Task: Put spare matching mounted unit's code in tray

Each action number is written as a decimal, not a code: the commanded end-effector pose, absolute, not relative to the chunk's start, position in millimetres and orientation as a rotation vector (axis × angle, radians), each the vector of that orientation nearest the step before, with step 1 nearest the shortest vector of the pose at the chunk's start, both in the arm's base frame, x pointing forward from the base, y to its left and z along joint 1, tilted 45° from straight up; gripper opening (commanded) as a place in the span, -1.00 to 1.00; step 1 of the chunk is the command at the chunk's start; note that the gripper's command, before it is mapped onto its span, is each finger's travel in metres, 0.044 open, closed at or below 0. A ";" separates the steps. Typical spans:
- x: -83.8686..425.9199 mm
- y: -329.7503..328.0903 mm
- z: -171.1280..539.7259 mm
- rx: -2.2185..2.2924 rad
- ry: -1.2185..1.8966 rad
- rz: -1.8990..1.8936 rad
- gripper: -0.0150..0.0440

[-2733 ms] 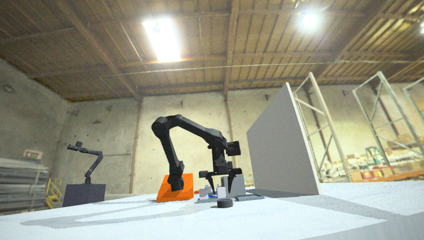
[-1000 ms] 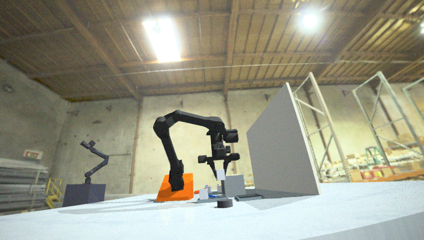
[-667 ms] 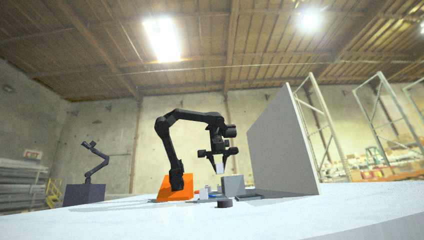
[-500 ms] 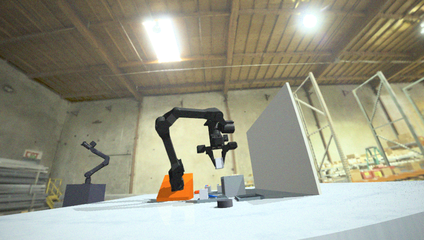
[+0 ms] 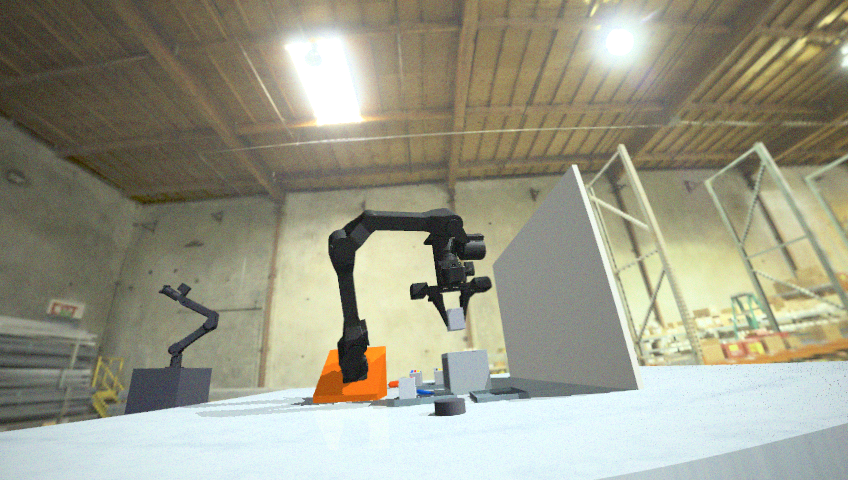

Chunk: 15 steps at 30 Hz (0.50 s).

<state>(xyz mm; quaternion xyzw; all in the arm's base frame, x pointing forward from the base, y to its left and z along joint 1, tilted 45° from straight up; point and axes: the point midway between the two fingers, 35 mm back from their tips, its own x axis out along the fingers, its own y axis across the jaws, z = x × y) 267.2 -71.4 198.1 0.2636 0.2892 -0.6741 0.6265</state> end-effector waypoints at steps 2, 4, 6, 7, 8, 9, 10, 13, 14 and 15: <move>287.5 -76.7 200.2 0.608 0.661 -1.548 -0.49; 295.1 -79.1 200.9 0.608 0.660 -1.549 -0.49; 302.4 -81.7 201.7 0.607 0.659 -1.550 -0.49; 306.0 -83.1 202.2 0.606 0.659 -1.551 -0.49; 309.6 -84.4 202.6 0.605 0.658 -1.551 -0.49; 313.2 -85.9 203.0 0.603 0.657 -1.552 -0.49; 316.7 -87.3 203.3 0.602 0.657 -1.552 -0.49; 327.1 -91.9 204.0 0.598 0.655 -1.553 -0.49; 330.0 -93.2 204.2 0.597 0.655 -1.554 -0.49; 331.7 -94.0 204.2 0.596 0.654 -1.554 -0.49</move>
